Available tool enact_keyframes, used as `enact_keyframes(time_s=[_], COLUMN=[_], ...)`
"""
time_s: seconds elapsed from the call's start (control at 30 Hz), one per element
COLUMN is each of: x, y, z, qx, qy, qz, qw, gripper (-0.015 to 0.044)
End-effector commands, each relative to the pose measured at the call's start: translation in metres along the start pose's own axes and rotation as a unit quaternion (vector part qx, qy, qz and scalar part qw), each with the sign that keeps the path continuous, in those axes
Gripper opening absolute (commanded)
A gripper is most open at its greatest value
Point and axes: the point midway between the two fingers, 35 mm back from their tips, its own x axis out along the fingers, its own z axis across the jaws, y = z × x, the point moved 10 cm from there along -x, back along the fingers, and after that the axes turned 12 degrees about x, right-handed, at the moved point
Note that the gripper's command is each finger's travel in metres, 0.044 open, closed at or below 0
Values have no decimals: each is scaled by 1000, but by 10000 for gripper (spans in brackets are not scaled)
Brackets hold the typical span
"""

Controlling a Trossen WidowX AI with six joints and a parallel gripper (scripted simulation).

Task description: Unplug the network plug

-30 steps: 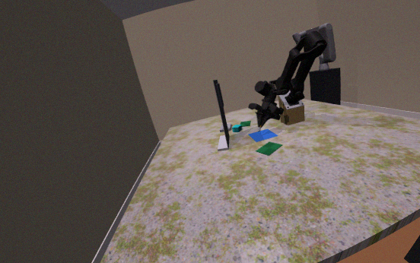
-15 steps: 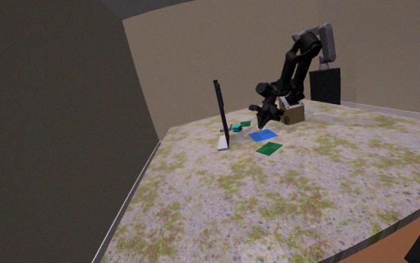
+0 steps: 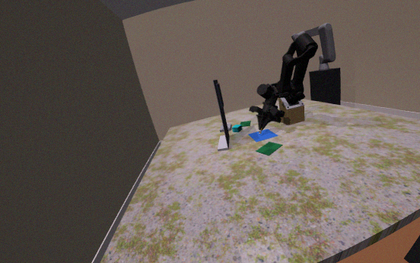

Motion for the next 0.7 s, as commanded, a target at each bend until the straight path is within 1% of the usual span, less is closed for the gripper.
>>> enact_keyframes(time_s=[0.0,0.67], x=[1,6], y=[0,-1], z=[2,8], qx=[3,4], qy=[2,3], qz=[2,-1], qw=[1000,1000], gripper=[0,0])
